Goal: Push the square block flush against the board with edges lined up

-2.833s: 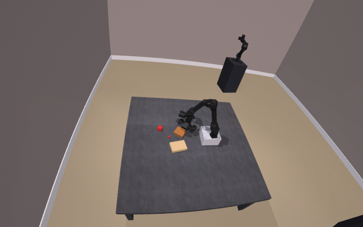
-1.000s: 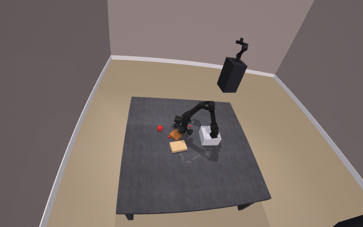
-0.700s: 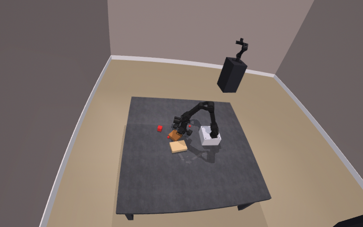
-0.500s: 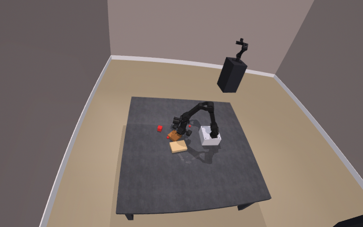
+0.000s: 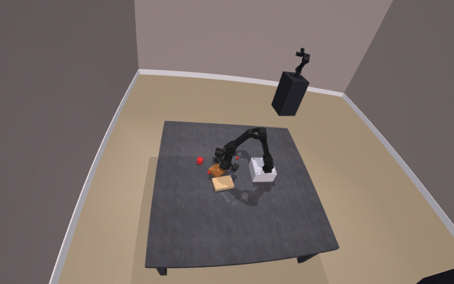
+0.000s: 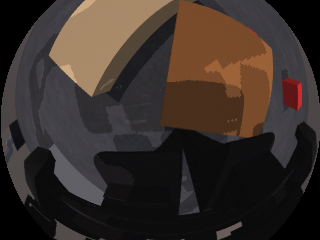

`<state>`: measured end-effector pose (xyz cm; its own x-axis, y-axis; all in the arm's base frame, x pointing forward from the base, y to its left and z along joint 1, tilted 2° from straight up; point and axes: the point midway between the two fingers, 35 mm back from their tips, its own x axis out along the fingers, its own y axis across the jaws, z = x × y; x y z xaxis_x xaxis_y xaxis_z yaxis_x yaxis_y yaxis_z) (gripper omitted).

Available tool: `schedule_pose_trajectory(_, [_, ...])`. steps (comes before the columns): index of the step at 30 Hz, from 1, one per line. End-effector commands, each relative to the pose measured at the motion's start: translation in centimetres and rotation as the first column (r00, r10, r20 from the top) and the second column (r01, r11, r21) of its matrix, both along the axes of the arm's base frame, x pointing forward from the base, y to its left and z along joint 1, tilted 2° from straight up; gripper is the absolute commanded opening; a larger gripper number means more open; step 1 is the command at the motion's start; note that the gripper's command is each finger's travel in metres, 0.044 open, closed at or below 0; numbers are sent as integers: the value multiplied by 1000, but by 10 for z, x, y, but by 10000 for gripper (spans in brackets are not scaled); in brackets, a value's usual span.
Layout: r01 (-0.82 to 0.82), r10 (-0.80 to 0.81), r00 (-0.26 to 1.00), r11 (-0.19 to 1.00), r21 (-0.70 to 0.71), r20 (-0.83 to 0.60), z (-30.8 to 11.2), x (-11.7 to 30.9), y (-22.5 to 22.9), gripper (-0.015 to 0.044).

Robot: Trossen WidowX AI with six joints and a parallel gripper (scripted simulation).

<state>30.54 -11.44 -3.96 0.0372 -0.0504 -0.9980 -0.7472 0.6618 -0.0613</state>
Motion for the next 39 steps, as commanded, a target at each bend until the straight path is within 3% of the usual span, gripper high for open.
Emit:
schedule_pose_trajectory(1, [-2,2,1000,1000,7,5,0,-2,-3,0])
schedule_pose_trajectory(28, [-2,2,1000,1000,4,3,-1,-32,-35,0])
schedule_pose_trajectory(34, [-2,2,1000,1000,4,4,52,-31,-30,0])
schedule_pose_trajectory(39, [-2,2,1000,1000,5,4,54,-31,-30,0])
